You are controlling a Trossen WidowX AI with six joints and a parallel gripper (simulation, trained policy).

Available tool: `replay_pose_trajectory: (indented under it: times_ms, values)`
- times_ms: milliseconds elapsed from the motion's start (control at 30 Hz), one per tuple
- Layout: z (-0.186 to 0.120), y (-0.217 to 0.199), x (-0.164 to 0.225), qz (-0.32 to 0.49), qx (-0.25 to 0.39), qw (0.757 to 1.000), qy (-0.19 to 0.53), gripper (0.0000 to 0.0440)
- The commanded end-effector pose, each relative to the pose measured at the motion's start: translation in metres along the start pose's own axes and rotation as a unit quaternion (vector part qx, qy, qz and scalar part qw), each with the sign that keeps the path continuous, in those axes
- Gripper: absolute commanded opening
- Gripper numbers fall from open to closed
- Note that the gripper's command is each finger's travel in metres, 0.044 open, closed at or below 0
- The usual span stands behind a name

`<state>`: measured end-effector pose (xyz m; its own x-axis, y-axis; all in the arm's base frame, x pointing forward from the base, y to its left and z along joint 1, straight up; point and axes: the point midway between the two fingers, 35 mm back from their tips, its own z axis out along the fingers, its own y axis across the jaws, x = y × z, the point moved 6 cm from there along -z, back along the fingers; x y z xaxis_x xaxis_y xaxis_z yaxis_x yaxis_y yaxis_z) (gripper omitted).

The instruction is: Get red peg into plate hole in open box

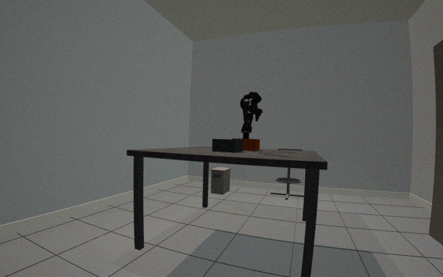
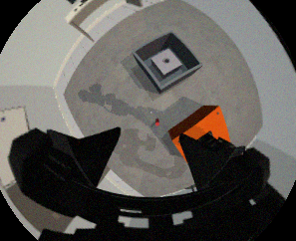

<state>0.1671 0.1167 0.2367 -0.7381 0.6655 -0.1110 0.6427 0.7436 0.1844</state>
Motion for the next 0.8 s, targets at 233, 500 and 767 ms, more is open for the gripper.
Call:
replay_pose_trajectory:
  times_ms: [233,500,767]
  values:
    - [0.057,-0.014,0.017,-0.036,0.147,0.987,0.052,0.044]
    - [0.089,-0.017,0.025,-0.04,0.205,0.975,0.069,0.044]
    - [0.119,-0.016,0.03,-0.038,0.23,0.97,0.075,0.044]
